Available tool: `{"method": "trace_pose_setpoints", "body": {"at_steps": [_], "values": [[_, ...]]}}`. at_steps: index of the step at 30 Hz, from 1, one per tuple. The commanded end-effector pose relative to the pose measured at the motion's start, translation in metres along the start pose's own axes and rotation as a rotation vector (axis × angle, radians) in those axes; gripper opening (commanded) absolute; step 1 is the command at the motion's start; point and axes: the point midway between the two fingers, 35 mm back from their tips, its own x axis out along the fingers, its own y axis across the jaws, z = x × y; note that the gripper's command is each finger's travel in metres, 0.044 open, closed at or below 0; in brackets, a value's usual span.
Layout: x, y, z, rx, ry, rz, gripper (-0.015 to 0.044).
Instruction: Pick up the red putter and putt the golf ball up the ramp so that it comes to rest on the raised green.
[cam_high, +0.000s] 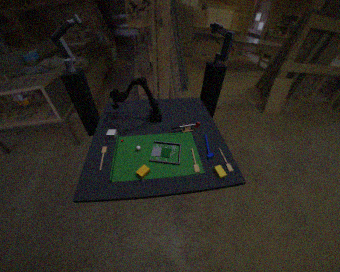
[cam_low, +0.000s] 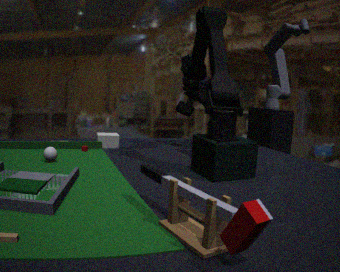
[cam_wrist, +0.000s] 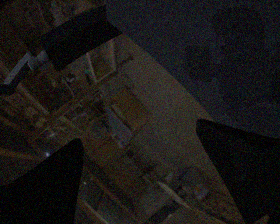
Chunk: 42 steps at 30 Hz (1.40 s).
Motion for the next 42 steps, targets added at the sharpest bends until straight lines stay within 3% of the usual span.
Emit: {"method": "trace_pose_setpoints", "body": {"at_steps": [1, 10, 20, 29, 36, 42], "values": [[-0.001, -0.002, -0.002, -0.012, 0.005, -0.005, 0.0426], [-0.069, -0.093, -0.103, -0.607, 0.286, -0.18, 0.044], [-0.193, -0.203, -0.172, -1.348, 0.73, -0.237, 0.044], [-0.28, -0.26, -0.179, -1.781, 1.01, -0.149, 0.044], [-0.39, -0.318, -0.157, -2.273, 1.454, 0.06, 0.044], [-0.481, -0.351, -0.109, -2.622, 1.892, 0.401, 0.044]]}}
